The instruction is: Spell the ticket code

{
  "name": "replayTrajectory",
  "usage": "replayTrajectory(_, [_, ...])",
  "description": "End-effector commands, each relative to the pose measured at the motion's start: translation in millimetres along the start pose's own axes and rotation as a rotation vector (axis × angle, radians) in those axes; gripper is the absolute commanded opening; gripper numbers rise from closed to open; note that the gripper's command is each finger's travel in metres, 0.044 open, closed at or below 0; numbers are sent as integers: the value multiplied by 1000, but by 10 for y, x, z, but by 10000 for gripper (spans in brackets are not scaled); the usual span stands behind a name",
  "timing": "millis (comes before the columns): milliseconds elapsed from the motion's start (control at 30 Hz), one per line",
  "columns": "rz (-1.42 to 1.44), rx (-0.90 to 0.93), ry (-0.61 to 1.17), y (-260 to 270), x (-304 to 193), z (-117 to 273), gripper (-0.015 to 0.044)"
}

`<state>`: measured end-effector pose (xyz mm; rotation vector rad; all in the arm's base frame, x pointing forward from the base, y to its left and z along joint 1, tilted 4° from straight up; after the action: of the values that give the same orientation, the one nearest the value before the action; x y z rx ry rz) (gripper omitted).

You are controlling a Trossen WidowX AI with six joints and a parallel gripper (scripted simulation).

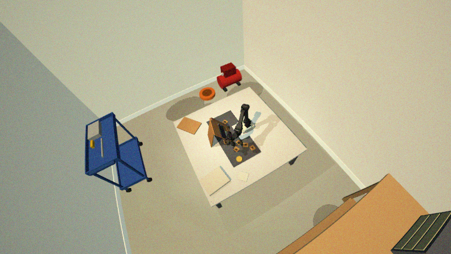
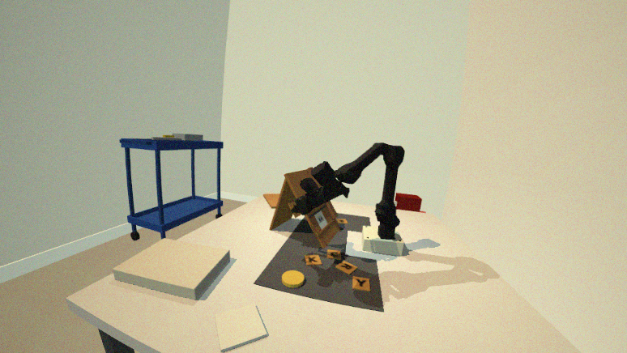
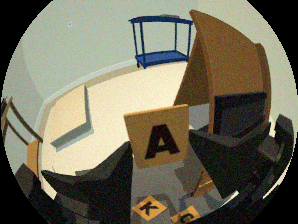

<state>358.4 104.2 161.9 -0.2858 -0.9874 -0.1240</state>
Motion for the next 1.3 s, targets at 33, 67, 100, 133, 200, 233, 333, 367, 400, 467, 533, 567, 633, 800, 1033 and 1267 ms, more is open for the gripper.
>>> replayTrajectory(33, [3, 2, 1, -33, -18, 5, 0])
replayTrajectory(67, [3, 2, 1, -38, -19, 4, 0])
replayTrajectory(100, [3, 2, 1, -43, -20, 4, 0])
replayTrajectory(133, [3, 2, 1, -48, -21, 4, 0])
replayTrajectory(200, [3, 2, 1, -57, -23, 4, 0])
replayTrajectory(233, [3, 2, 1, -62, -24, 4, 0])
replayTrajectory(333, [3, 2, 1, -77, -27, 4, 0])
replayTrajectory(367, [3, 2, 1, -82, -28, 3, 0])
replayTrajectory(400, [3, 2, 1, -87, -29, 3, 0])
replayTrajectory(467, [4, 2, 1, -96, -32, 3, 0])
replayTrajectory(533, [4, 2, 1, -106, -34, 3, 0])
replayTrajectory(567, [4, 2, 1, -111, -35, 3, 0])
replayTrajectory(633, [4, 1, 1, -121, -37, 3, 0])
replayTrajectory(800, [4, 1, 1, -145, -42, 2, 0])
replayTrajectory(1033, [4, 1, 1, -179, -50, 2, 0])
replayTrajectory(1267, [4, 1, 1, -214, -57, 1, 0])
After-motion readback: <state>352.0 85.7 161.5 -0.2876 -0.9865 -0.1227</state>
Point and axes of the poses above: the point midway between the two fingers, 35 mm back from their tips, its own z axis back along the fingers, its own y axis across the jaws, x = y × z, the point moved 1 cm from there along z, back along the fingers, and after that the axes turned 12 degrees about z, right-handed, at the moved point
